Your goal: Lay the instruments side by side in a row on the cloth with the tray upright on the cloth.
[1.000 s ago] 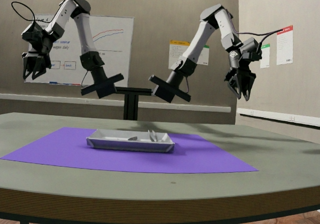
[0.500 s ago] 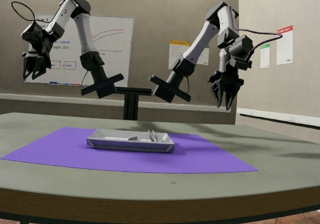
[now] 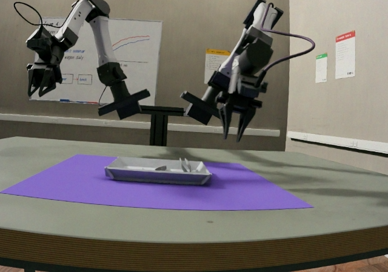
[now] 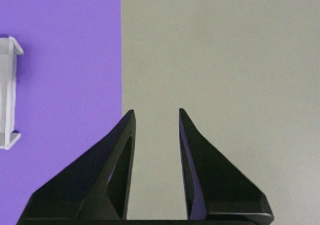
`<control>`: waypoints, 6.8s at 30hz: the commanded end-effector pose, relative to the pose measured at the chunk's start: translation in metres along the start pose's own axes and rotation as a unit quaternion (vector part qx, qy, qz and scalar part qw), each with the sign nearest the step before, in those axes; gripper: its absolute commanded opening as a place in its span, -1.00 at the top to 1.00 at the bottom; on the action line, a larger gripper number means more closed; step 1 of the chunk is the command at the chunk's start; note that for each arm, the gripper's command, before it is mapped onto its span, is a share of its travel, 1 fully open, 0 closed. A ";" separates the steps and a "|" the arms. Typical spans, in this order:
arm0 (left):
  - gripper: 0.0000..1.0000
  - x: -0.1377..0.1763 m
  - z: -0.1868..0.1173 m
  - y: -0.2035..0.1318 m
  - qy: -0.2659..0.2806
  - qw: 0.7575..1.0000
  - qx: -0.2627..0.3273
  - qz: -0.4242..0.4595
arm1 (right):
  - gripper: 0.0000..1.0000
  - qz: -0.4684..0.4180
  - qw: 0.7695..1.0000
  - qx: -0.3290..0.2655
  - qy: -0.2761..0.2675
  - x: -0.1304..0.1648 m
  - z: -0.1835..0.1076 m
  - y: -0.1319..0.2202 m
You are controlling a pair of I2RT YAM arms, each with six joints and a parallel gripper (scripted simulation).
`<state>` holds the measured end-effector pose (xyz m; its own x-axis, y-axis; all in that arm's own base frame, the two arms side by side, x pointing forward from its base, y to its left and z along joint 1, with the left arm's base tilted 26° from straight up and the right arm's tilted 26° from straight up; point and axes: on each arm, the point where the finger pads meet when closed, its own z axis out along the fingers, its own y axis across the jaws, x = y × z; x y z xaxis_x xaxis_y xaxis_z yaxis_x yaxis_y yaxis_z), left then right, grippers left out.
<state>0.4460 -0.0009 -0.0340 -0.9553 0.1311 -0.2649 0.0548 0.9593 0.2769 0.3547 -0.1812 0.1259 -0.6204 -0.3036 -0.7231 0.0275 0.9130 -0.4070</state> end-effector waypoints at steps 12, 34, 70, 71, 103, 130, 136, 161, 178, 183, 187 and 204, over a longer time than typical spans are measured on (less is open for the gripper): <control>0.39 0.025 0.031 -0.095 0.092 0.991 -0.092 0.044 | 0.34 -0.003 1.000 0.003 -0.008 -0.006 -0.002 -0.002; 0.39 0.053 0.062 -0.155 0.109 0.977 -0.162 0.085 | 0.34 -0.003 1.000 0.003 -0.008 -0.006 -0.002 -0.002; 0.39 0.050 0.098 -0.145 0.082 0.980 -0.158 0.088 | 0.34 -0.003 1.000 0.003 -0.008 -0.006 -0.002 -0.002; 0.39 0.055 0.101 -0.143 0.087 0.979 -0.160 0.091 | 0.34 -0.003 1.000 0.003 -0.008 -0.006 -0.002 -0.002; 0.39 0.040 0.082 -0.157 0.058 0.983 -0.149 0.095 | 0.34 -0.003 1.000 0.003 -0.008 -0.006 -0.002 -0.002; 1.00 0.041 0.073 -0.159 0.066 0.982 -0.146 0.097 | 0.34 -0.003 1.000 0.003 -0.008 -0.006 -0.002 -0.002; 1.00 0.055 0.089 -0.146 0.092 0.979 -0.154 0.093 | 0.34 -0.003 1.000 0.003 -0.008 -0.006 -0.002 -0.002; 1.00 0.030 0.041 -0.165 0.059 0.984 -0.142 0.092 | 0.34 -0.003 1.000 0.003 -0.008 -0.006 -0.002 -0.002; 1.00 0.030 0.019 -0.168 0.063 0.983 -0.142 0.094 | 0.34 -0.003 1.000 0.003 -0.008 -0.006 -0.002 -0.002; 1.00 0.029 0.010 -0.170 0.062 0.983 -0.142 0.094 | 0.34 -0.003 1.000 0.003 -0.008 -0.006 -0.002 -0.002; 1.00 0.028 0.010 -0.165 0.066 0.984 -0.143 0.088 | 0.34 -0.003 1.000 0.003 -0.008 -0.006 -0.002 -0.002; 1.00 0.060 0.018 -0.202 0.048 0.993 -0.100 0.041 | 0.34 -0.003 1.000 0.003 -0.008 -0.006 -0.002 -0.002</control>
<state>0.3765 -0.1548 -0.1316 -0.9792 0.2008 -0.0307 0.1516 0.8230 0.5475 0.3547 -0.1812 0.1259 -0.6204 -0.3036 -0.7231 0.0275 0.9130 -0.4070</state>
